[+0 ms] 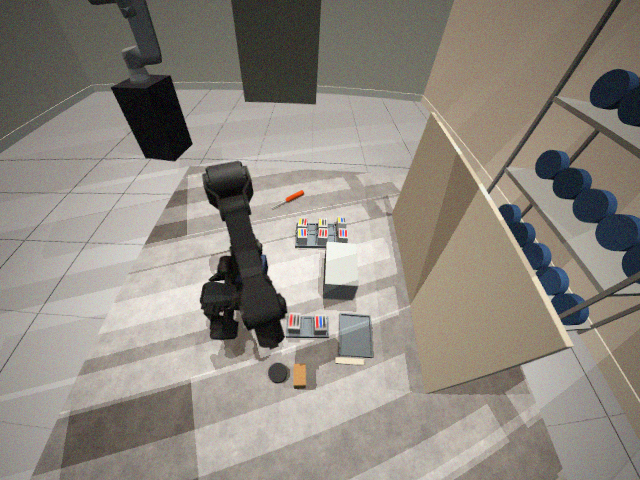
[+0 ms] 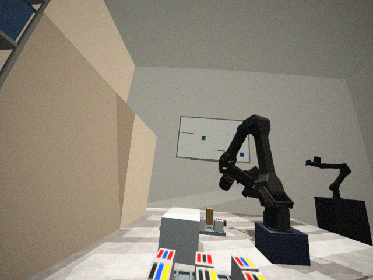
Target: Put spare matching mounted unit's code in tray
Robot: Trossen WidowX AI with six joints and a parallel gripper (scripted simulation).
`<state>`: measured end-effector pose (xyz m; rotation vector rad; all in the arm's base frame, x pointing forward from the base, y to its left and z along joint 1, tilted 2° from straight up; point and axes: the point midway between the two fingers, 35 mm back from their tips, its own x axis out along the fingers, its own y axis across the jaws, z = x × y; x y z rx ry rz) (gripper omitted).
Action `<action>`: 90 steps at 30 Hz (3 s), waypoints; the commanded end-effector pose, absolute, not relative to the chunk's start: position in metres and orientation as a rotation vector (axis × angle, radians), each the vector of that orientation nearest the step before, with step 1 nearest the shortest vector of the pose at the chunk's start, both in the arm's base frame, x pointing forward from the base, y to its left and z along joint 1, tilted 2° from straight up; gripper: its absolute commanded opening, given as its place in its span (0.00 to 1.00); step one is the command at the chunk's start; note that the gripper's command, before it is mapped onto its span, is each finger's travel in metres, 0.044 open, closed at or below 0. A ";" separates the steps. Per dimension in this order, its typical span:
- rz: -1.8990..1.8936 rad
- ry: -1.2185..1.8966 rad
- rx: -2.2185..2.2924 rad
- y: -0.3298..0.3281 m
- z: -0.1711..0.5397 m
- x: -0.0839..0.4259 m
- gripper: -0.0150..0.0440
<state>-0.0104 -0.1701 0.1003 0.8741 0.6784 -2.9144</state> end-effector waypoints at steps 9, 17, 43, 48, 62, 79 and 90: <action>-2.869 0.716 0.879 -0.173 0.100 -0.003 1.00; -2.422 1.032 0.872 -0.186 0.102 0.074 1.00; -0.339 1.593 0.183 -0.007 0.146 0.345 1.00; 0.066 1.547 -0.038 0.054 0.166 0.368 1.00; 0.115 1.538 -0.067 0.061 0.169 0.370 1.00; -0.527 1.485 0.565 -0.082 0.139 0.292 1.00; -1.088 1.272 1.119 -0.142 0.095 0.181 1.00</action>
